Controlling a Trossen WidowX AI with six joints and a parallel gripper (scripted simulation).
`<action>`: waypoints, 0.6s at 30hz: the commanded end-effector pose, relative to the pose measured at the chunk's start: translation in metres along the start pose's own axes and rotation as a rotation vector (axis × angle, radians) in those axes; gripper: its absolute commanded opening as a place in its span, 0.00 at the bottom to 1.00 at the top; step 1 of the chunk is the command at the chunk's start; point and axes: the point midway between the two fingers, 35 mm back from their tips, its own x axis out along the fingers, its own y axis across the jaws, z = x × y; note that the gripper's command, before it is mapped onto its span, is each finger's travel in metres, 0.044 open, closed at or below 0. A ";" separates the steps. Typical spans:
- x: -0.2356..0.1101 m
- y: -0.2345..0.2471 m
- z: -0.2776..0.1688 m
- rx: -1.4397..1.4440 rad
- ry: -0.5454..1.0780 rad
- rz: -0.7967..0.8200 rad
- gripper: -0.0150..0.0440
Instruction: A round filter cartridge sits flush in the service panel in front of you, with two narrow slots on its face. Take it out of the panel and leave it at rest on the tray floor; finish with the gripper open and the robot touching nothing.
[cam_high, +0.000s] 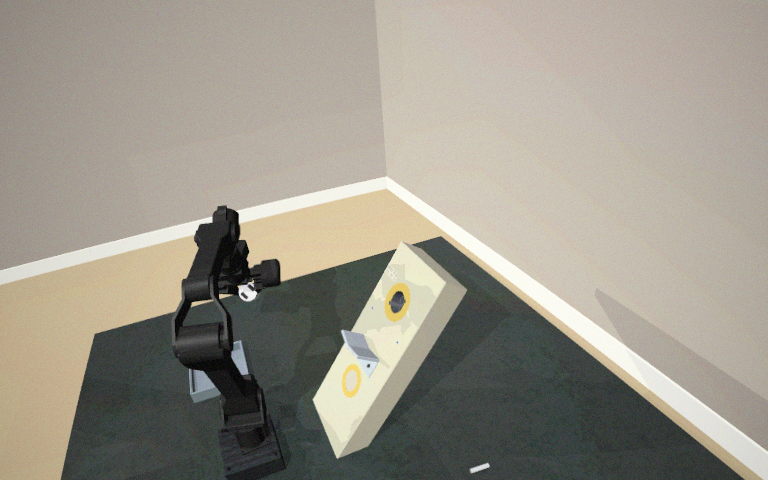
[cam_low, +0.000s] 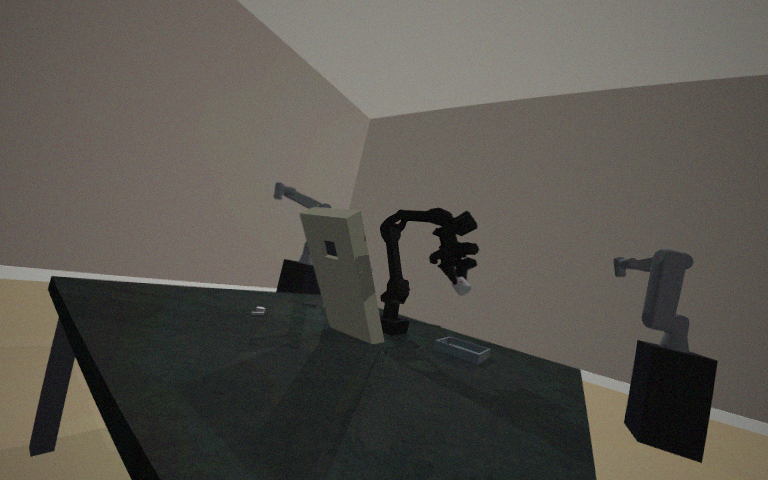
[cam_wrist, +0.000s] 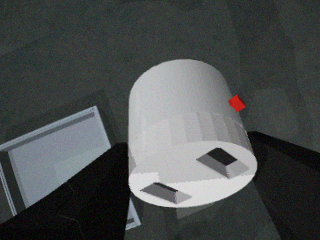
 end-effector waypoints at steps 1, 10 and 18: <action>0.014 0.023 -0.007 -0.064 -0.007 0.048 0.25; 0.043 0.067 -0.031 -0.194 -0.005 0.132 0.25; 0.066 0.102 -0.061 -0.320 -0.004 0.202 0.25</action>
